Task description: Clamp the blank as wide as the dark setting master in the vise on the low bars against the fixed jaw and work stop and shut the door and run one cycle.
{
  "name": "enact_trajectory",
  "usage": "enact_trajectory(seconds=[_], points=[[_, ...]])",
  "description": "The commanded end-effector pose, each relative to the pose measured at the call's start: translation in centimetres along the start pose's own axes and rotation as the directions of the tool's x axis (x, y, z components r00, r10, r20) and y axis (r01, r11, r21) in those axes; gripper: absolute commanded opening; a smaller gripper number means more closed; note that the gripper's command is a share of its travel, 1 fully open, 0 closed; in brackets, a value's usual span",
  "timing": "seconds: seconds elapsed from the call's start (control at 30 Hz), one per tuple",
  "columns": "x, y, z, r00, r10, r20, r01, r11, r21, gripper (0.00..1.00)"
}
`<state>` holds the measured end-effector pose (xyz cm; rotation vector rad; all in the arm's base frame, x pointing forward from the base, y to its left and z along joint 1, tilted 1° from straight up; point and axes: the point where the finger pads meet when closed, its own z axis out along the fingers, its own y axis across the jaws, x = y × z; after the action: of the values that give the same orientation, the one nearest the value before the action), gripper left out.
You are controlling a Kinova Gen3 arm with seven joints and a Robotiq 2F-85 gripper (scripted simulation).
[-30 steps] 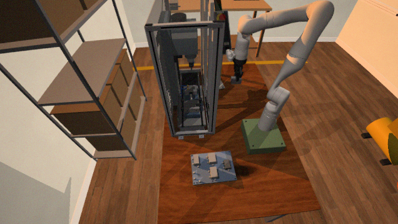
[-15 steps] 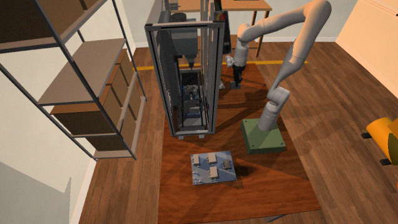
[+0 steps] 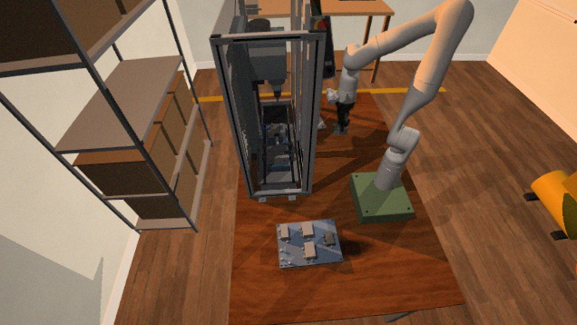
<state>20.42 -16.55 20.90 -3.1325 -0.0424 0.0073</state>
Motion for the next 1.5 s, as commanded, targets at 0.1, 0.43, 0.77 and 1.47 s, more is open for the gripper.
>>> enact_trajectory(seconds=[0.1, 0.43, 0.77, 1.47], points=[[0.3, 0.2, 2.9, 1.0, 0.0, 0.005, 0.0, 1.0, 0.002, 0.1], [0.2, 0.2, 2.9, 1.0, 0.0, 0.002, 0.0, 1.0, 0.001, 0.1], [0.3, 0.2, 3.0, 1.0, 0.0, 0.005, 0.0, 1.0, 0.002, 0.1], [5.3, 0.2, 3.0, 1.0, 0.0, 0.005, 0.0, 1.0, 0.002, 0.1]])
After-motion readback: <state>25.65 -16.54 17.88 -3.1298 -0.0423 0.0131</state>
